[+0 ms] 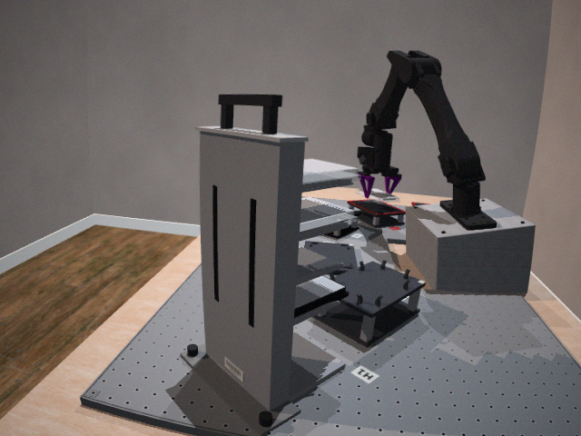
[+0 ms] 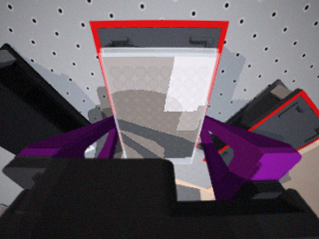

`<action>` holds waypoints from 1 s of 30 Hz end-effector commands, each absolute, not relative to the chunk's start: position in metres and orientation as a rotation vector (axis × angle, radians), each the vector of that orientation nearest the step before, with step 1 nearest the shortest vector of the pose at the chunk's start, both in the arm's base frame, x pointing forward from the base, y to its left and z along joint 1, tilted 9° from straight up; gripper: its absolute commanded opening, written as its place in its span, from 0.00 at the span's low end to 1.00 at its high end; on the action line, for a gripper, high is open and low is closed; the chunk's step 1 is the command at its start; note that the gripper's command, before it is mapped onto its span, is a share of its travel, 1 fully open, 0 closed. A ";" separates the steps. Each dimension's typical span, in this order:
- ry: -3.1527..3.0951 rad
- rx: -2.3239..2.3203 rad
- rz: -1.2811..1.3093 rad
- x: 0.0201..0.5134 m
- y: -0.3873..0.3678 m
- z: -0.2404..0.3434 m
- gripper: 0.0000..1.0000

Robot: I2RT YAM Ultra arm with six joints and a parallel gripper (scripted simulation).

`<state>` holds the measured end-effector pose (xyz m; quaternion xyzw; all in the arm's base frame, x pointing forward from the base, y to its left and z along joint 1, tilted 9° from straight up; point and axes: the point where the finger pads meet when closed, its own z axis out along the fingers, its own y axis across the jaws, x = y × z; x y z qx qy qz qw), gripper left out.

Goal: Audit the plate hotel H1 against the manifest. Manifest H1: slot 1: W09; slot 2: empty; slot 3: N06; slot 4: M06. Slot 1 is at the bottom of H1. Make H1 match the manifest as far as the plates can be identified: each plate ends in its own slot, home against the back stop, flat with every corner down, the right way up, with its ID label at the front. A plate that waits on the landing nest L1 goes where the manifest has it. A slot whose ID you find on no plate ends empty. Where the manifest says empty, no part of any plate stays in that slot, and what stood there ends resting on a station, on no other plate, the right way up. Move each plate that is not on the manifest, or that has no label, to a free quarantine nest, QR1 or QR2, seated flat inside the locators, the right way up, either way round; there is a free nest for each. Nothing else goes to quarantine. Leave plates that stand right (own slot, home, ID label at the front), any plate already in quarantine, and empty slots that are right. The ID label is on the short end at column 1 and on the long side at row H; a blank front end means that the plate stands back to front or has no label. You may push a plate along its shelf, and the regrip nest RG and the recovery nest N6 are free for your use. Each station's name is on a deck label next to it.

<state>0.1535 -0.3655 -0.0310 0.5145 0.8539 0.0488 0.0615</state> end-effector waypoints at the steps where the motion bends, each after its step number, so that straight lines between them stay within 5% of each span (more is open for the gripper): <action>1: 2.566 1.551 0.124 0.155 -0.371 -0.028 0.86; 30: 2.566 1.551 0.124 0.157 -0.371 -0.044 0.86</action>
